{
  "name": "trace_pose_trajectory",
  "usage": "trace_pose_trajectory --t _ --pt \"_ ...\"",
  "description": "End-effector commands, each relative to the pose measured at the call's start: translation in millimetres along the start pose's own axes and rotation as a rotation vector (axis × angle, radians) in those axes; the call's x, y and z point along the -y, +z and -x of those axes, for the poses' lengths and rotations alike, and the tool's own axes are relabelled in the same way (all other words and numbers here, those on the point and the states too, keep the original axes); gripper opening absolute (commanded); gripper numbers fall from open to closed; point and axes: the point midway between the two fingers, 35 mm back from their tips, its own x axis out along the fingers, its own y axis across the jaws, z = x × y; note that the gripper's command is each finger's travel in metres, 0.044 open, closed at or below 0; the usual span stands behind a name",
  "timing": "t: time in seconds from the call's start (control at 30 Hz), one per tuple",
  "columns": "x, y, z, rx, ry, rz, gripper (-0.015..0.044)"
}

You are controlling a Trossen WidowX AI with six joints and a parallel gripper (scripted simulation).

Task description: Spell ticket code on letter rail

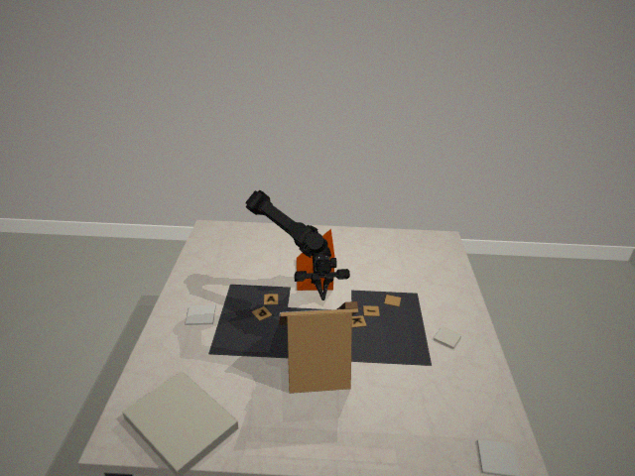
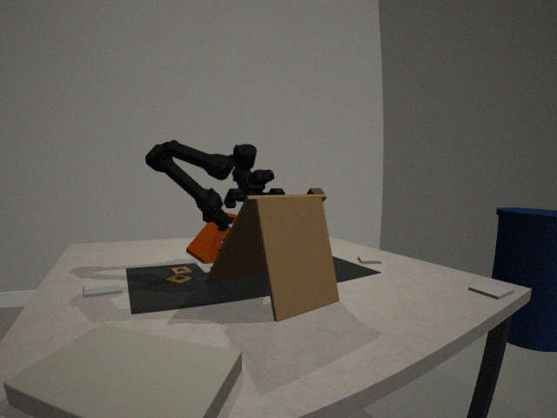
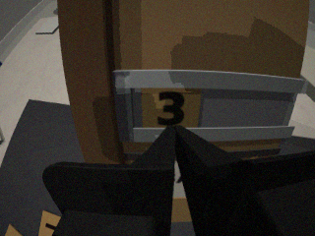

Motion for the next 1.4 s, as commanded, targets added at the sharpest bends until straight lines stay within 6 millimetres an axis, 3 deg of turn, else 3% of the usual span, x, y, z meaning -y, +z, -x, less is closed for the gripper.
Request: trace_pose_trajectory --t 0.0,0.27,0.57,1.37 --pt "0 4 -4 -0.048 0.011 -0.004 0.0" --pt "10 18 -19 -0.351 0.039 -0.011 0.0" --pt "38 24 -18 -0.679 0.0 -0.019 0.0" --pt "37 24 -25 -0.685 -0.002 -0.019 0.0"
